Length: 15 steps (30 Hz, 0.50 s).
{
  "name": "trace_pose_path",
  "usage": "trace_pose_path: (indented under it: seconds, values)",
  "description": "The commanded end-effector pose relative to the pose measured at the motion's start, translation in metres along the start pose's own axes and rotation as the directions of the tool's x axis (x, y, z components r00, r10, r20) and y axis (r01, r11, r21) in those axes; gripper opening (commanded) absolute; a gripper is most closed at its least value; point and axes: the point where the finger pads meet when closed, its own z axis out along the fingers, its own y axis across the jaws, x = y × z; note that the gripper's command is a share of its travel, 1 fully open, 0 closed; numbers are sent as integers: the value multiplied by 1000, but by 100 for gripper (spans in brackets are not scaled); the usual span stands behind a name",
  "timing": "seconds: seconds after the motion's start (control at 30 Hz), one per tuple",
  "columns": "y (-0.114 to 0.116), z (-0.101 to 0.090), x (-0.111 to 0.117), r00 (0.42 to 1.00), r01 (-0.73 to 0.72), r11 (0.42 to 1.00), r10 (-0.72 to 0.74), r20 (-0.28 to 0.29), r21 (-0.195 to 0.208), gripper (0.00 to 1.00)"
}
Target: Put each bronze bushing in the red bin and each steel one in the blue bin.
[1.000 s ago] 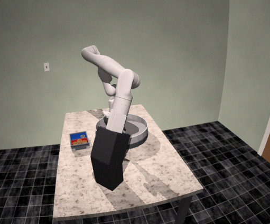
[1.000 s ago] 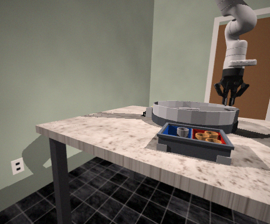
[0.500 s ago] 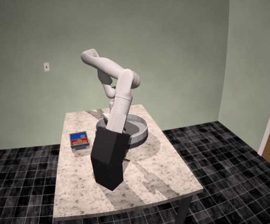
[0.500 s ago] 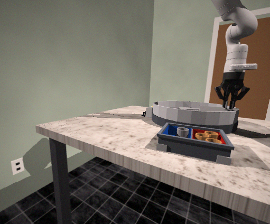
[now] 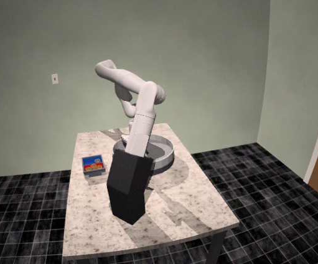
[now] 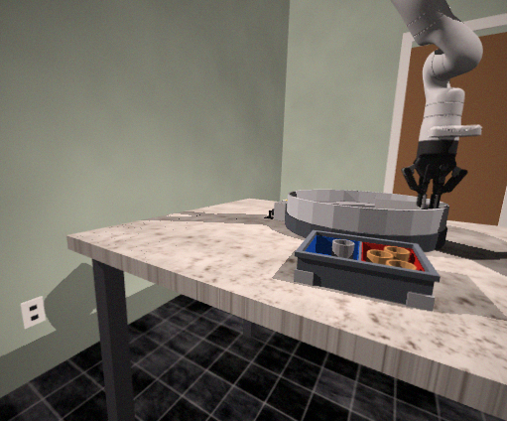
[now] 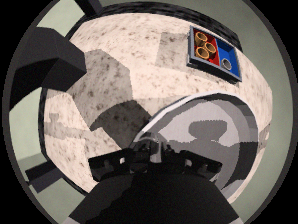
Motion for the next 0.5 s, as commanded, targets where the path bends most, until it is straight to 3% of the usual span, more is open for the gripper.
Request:
trace_pose_path:
  seconds: [0.0, 0.47]
  values:
    - [-1, 3, -1, 1000, 0, 1000, 0, 2, 3, 18]
    - [-2, 12, -1, 1000, 0, 1000, 0, 2, 4, 18]
